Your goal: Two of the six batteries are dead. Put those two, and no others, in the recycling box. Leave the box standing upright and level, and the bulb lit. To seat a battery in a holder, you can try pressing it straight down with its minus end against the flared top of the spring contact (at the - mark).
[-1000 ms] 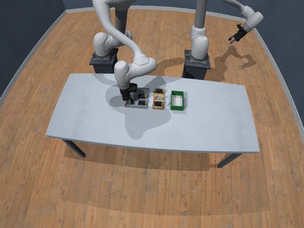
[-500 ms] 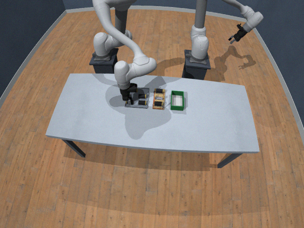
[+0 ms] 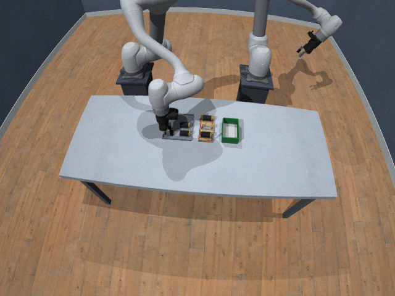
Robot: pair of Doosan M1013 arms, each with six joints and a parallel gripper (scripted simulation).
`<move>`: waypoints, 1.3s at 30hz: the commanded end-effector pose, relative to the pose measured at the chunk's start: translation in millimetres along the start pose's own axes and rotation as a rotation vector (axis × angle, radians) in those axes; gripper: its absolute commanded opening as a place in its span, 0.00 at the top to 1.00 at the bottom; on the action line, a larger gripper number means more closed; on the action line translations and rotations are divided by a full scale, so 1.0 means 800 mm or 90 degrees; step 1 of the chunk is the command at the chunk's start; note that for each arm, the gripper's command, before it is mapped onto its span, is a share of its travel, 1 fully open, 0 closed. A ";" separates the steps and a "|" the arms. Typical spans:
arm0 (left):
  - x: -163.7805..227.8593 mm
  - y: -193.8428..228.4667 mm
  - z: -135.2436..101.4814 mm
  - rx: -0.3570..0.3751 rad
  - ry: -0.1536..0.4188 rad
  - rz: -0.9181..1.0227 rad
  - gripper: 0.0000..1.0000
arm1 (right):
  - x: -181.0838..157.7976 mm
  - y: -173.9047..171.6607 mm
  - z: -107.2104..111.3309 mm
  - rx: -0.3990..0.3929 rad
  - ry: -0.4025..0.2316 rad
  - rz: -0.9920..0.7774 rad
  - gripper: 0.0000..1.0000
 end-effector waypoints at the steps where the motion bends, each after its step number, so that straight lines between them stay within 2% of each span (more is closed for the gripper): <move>1: 0.000 0.000 0.001 -0.001 0.000 0.000 0.00 | 0.001 0.001 0.004 0.001 -0.001 0.000 0.10; 19: 0.000 0.000 0.001 -0.001 0.000 0.000 0.00 | 0.001 0.001 0.078 0.001 -0.001 0.000 0.10; 30: 0.000 0.000 0.001 -0.001 0.000 0.000 0.00 | 0.001 0.001 0.084 0.001 -0.001 0.000 0.10; 32: 0.000 0.000 0.001 -0.001 0.000 0.000 0.00 | 0.001 0.001 0.098 0.001 -0.001 0.000 0.10; 36: 0.000 0.000 0.001 -0.001 0.000 0.000 0.00 | 0.001 0.001 0.151 0.001 -0.001 0.000 0.10; 39: 0.000 0.000 0.001 -0.001 0.000 0.000 0.00 | 0.001 0.001 0.156 0.001 -0.001 0.000 0.10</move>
Point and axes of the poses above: on each arm, the point where the finger pads meet when closed, its own z axis back along the fingers, its own x axis across the jaws, y = z × x, the point moved 5 cm from there along z, back along the fingers, and after that the axes turned 5 degrees about -z, right-handed, at the moved point
